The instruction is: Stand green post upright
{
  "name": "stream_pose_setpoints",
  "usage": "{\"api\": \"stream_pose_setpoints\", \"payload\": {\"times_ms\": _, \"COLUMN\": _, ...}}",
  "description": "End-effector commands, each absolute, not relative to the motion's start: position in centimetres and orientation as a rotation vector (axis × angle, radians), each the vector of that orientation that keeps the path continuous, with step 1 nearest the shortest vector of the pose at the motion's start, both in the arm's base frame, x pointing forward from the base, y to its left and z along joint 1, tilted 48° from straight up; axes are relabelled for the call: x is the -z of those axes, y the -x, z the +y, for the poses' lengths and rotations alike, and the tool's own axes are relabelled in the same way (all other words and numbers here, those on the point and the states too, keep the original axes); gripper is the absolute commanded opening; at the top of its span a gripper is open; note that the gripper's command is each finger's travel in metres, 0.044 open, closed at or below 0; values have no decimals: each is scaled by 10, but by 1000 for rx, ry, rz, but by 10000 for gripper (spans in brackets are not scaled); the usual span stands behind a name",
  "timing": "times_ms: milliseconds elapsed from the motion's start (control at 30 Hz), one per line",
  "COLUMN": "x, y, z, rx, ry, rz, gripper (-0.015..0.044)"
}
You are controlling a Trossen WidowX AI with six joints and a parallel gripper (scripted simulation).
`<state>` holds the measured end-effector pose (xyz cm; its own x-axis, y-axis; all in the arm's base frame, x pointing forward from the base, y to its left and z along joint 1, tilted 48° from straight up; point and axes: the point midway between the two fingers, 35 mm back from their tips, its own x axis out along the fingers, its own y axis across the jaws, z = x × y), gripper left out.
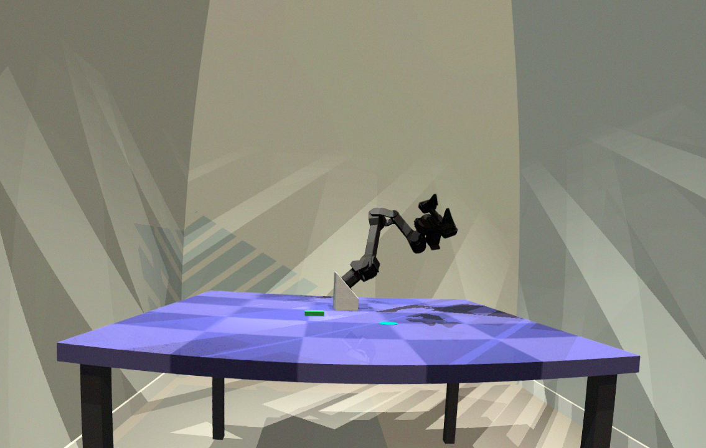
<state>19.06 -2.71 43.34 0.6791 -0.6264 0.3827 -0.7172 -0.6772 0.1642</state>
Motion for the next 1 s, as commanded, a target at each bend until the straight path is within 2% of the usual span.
{"api": "stream_pose_setpoints", "payload": {"times_ms": 0, "x": -434, "y": -192, "z": -27, "rx": -424, "ry": -2584, "rz": -1065, "gripper": 374}}
{"api": "stream_pose_setpoints", "payload": {"times_ms": 167, "x": -434, "y": -220, "z": -15, "rx": -313, "ry": -2361, "rz": -1008, "gripper": 242}}
{"api": "stream_pose_setpoints", "payload": {"times_ms": 200, "x": -434, "y": -227, "z": -13, "rx": -287, "ry": -2311, "rz": -992, "gripper": 233}}
{"api": "stream_pose_setpoints", "payload": {"times_ms": 567, "x": -403, "y": -310, "z": -5, "rx": 20, "ry": -1814, "rz": -766, "gripper": 233}}
{"api": "stream_pose_setpoints", "payload": {"times_ms": 967, "x": -323, "y": -390, "z": -35, "rx": 351, "ry": -1382, "rz": -416, "gripper": 233}}
